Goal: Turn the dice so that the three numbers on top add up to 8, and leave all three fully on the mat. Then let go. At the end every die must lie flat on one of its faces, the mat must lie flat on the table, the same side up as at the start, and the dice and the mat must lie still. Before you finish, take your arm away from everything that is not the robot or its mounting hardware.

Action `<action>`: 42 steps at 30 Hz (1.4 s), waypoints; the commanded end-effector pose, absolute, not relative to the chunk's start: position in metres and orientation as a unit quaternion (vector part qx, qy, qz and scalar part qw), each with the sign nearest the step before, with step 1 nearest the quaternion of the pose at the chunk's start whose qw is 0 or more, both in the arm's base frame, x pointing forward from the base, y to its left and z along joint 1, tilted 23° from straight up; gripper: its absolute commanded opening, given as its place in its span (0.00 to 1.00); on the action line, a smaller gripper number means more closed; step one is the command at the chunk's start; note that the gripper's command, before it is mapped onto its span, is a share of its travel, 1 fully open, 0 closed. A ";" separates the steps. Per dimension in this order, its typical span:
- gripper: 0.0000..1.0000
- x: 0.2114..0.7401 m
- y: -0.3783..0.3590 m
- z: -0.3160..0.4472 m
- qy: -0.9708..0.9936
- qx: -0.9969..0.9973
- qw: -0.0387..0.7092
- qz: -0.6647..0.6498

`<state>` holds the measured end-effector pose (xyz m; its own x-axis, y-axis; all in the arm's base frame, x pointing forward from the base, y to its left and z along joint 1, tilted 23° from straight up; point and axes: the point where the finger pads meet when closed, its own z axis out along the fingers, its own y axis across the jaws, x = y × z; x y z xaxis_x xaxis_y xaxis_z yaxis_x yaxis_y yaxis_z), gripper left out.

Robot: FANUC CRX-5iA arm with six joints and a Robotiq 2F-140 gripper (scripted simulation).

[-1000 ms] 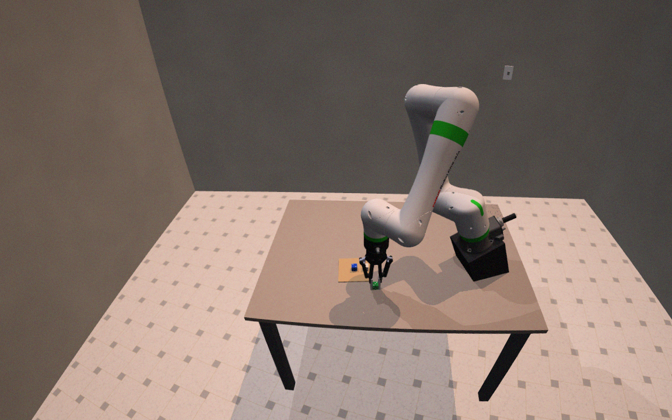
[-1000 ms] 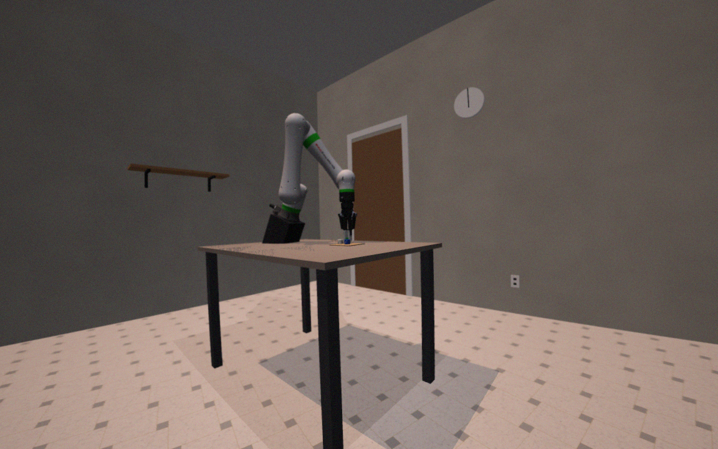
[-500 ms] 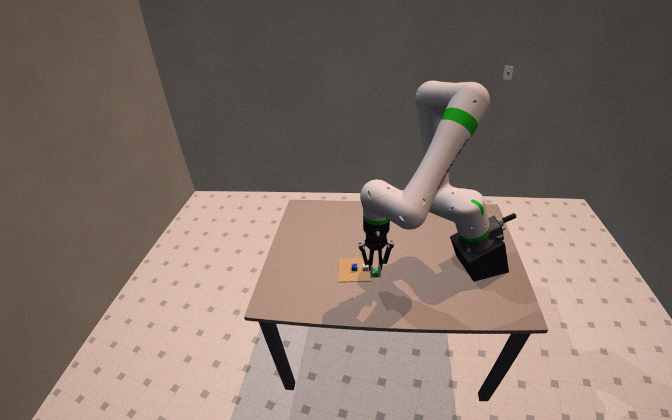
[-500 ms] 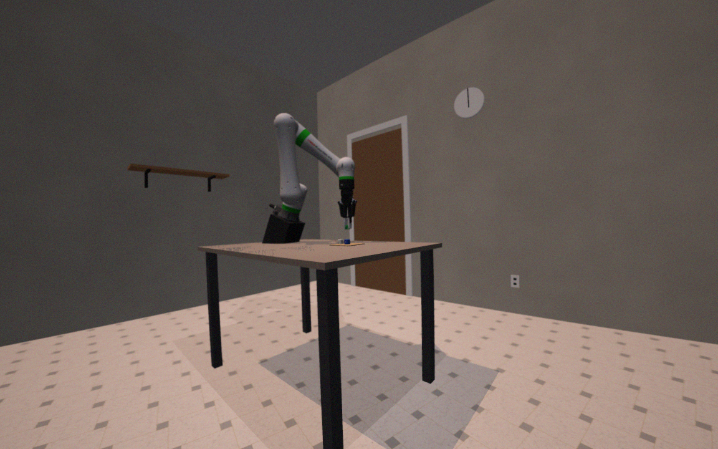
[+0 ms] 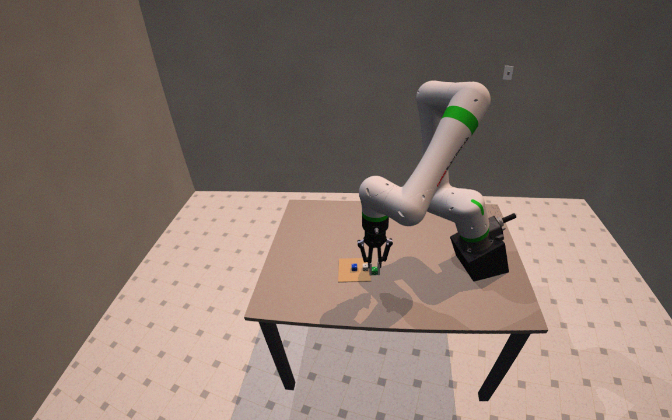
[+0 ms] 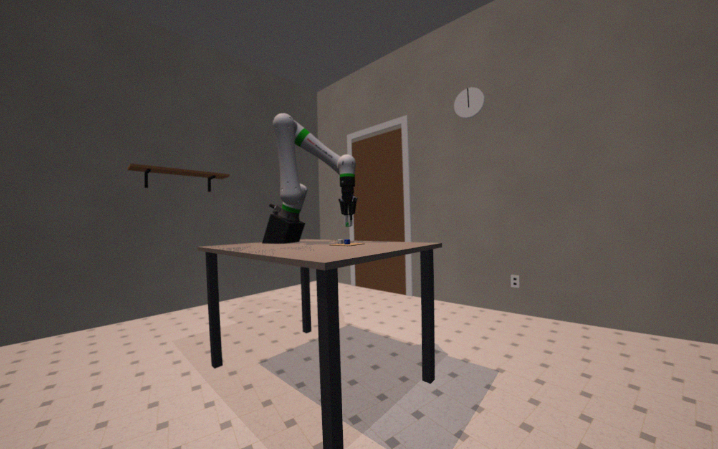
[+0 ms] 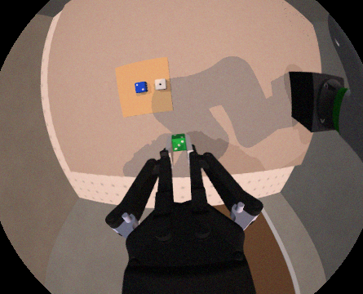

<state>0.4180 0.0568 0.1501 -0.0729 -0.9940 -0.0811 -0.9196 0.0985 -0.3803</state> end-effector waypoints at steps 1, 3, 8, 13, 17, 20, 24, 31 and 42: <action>0.13 0.466 0.070 0.166 0.777 -0.597 0.171 -0.101; 0.13 0.480 0.073 0.169 0.792 -0.578 0.174 -0.097; 0.13 0.502 0.077 0.173 0.812 -0.549 0.177 -0.090; 0.13 0.503 0.077 0.172 0.812 -0.548 0.184 -0.084; 0.13 0.502 0.076 0.171 0.802 -0.552 0.223 -0.057; 0.13 0.501 0.074 0.169 0.789 -0.554 0.264 -0.027; 0.13 0.501 0.072 0.168 0.778 -0.555 0.295 -0.005; 0.13 0.499 0.068 0.164 0.753 -0.554 0.354 0.041; 0.13 0.500 0.067 0.164 0.715 -0.547 0.425 0.090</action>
